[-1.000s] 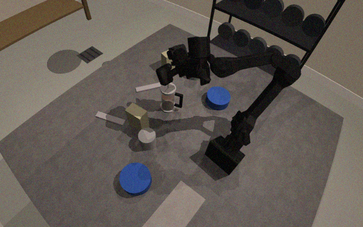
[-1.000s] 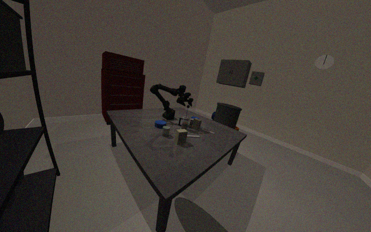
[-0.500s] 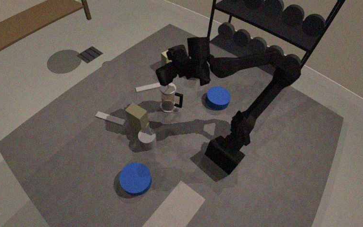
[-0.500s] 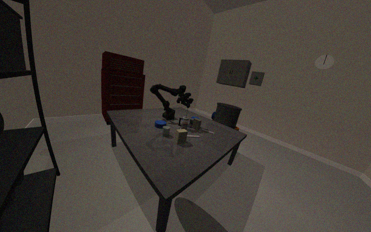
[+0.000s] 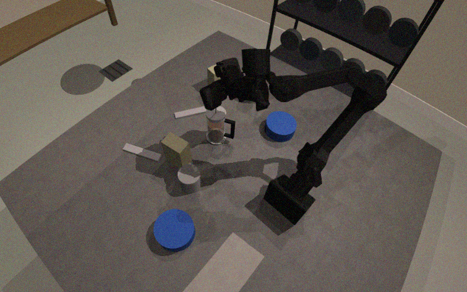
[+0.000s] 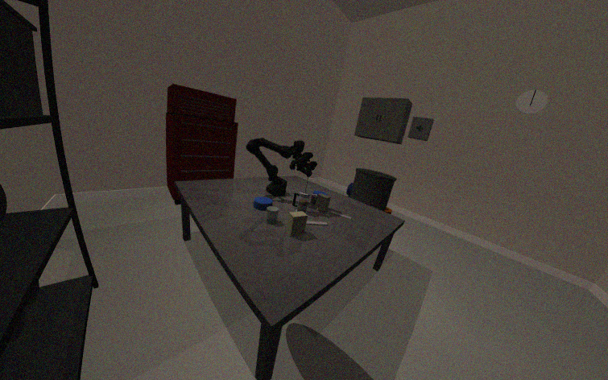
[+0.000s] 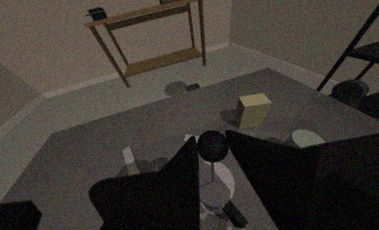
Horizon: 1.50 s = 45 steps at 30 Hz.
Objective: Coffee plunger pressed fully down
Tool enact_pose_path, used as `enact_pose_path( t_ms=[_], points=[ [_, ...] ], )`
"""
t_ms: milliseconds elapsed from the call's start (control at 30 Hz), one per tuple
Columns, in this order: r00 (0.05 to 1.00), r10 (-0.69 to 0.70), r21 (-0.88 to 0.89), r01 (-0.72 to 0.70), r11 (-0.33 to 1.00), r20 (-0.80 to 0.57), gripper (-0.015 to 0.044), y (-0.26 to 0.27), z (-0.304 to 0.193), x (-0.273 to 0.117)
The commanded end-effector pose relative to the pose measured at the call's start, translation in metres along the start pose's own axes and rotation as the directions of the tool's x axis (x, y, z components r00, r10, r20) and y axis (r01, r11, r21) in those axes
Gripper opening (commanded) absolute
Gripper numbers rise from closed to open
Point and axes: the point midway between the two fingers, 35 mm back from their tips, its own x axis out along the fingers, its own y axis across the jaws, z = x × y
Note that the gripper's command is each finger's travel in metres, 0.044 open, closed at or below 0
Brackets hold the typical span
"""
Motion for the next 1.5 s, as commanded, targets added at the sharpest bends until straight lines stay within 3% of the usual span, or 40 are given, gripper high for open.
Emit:
enact_pose_path(
  t_ms=[0,1467],
  points=[
    [1.0,0.004,-0.011,-0.004,1.0,-0.021,0.012,0.002,-0.014,0.008],
    [1.0,0.003,-0.013,-0.004,1.0,-0.018,0.012,0.003,-0.072,0.052]
  ],
)
